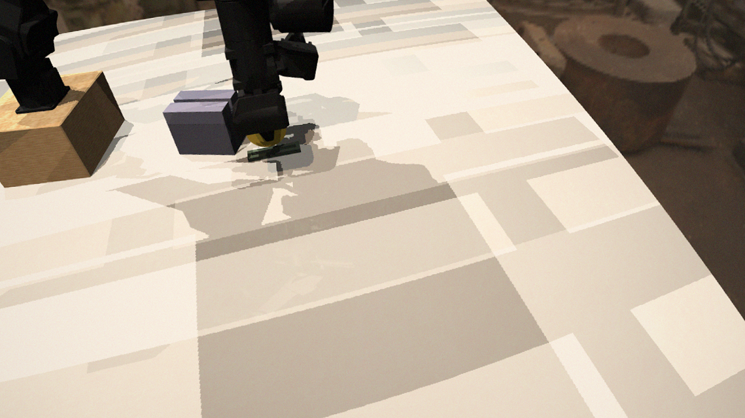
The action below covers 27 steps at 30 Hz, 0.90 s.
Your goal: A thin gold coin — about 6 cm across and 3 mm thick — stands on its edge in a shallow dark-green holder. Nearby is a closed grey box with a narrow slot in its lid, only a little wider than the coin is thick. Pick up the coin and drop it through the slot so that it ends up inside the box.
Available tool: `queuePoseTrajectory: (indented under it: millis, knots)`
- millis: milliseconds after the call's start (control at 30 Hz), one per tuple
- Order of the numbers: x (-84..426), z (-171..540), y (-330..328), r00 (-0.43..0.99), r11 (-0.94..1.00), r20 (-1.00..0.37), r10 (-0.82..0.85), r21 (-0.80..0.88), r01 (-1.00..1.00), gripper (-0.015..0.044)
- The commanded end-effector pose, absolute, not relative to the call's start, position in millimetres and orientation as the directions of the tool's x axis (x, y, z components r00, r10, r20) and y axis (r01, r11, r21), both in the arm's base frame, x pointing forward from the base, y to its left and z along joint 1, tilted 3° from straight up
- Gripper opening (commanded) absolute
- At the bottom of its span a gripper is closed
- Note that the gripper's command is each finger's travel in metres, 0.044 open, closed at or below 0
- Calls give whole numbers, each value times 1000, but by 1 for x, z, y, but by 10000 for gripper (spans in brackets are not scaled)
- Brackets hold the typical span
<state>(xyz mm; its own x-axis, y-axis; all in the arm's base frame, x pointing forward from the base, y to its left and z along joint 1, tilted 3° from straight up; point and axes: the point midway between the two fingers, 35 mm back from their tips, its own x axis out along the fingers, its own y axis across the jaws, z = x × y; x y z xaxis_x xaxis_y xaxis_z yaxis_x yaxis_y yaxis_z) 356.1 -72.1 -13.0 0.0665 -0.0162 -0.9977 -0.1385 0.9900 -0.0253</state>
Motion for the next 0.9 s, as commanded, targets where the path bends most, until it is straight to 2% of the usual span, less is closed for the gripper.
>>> queuePoseTrajectory:
  millis: [0, 867]
  knots:
    - [359, 1, -73, 78, 990, -997, -22, -32, -135, 0]
    - [352, 65, -71, 79, 990, -997, -22, -32, -135, 0]
